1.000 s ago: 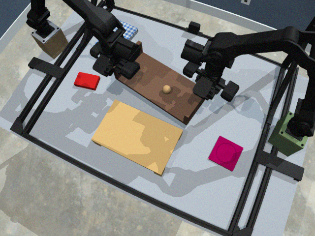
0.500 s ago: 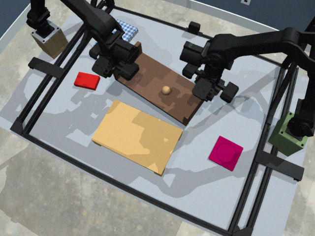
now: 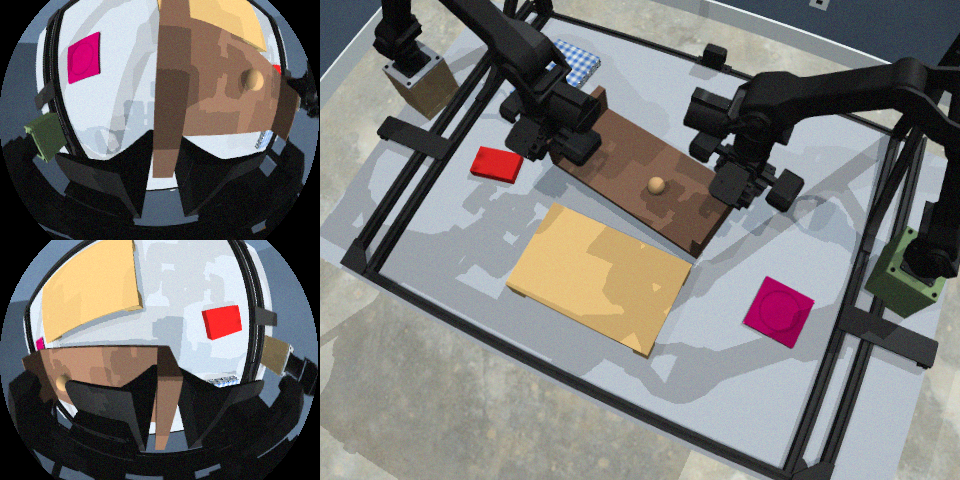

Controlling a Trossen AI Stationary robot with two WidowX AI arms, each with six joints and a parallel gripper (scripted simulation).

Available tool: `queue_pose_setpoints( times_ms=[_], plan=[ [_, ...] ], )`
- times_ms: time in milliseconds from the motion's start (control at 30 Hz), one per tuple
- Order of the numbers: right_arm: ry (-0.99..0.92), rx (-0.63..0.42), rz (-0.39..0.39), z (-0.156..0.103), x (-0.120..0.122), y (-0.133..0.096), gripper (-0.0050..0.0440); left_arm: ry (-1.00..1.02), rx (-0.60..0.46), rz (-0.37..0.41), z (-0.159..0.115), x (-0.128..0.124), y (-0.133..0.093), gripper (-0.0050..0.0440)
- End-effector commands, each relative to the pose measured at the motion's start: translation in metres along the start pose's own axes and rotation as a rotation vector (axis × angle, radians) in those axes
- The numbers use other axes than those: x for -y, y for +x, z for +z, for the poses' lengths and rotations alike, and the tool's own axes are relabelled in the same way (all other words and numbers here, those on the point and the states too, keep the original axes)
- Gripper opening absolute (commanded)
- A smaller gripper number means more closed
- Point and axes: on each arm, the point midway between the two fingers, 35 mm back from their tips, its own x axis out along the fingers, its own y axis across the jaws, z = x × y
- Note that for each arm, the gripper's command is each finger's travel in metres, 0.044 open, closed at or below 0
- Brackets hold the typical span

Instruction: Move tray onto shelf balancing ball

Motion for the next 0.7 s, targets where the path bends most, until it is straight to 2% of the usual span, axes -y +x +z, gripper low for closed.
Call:
queue_pose_setpoints(
  times_ms=[0,100,467,667],
  plan=[
    [-0.001,0.013,0.002,0.0027,-0.0010,-0.0022,0.0020,-0.001,0.014,0.001,0.0027,-0.0009,-0.0007,0.0020],
    [-0.001,0.036,0.005,0.0030,-0.0011,-0.0030,0.0020,-0.001,0.038,0.005,0.0030,-0.0010,0.0002,0.0020],
    [-0.001,-0.015,-0.002,0.0075,-0.0018,-0.0012,0.0020,-0.001,-0.013,-0.003,0.0075,-0.0017,-0.0017,0.0020],
    [-0.001,0.037,0.005,0.0086,-0.0021,-0.0031,0.0020,-0.001,0.039,0.005,0.0087,-0.0020,0.0002,0.0020]
  ],
)
